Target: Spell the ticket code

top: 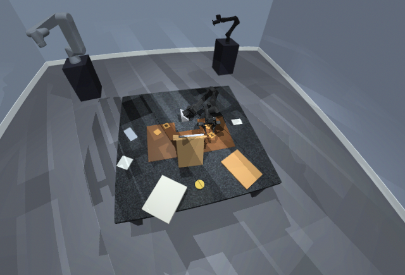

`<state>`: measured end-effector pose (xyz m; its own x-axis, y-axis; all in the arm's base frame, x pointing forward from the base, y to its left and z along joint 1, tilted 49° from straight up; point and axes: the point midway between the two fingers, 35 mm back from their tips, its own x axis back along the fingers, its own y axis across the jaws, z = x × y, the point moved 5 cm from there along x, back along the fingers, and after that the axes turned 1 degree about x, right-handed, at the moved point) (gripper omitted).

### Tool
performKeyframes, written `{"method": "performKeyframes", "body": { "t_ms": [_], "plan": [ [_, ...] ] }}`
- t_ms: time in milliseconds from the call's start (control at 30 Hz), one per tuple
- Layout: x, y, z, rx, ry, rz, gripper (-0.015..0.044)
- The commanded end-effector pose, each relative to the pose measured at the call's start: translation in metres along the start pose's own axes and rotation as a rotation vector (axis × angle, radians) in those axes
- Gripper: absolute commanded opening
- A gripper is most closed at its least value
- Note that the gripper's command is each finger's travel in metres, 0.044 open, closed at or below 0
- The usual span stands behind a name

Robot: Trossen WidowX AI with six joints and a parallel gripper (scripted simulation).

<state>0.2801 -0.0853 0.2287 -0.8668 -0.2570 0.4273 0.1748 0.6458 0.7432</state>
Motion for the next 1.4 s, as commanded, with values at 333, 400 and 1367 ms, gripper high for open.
{"method": "performKeyframes", "body": {
  "t_ms": [333, 400, 1367],
  "plan": [
    [-0.001, -0.008, 0.001, 0.004, 0.004, -0.003, 0.0],
    [-0.001, -0.009, 0.001, 0.004, 0.004, -0.003, 0.0],
    [-0.001, -0.023, 0.001, 0.004, 0.004, -0.002, 0.0]
  ]
}}
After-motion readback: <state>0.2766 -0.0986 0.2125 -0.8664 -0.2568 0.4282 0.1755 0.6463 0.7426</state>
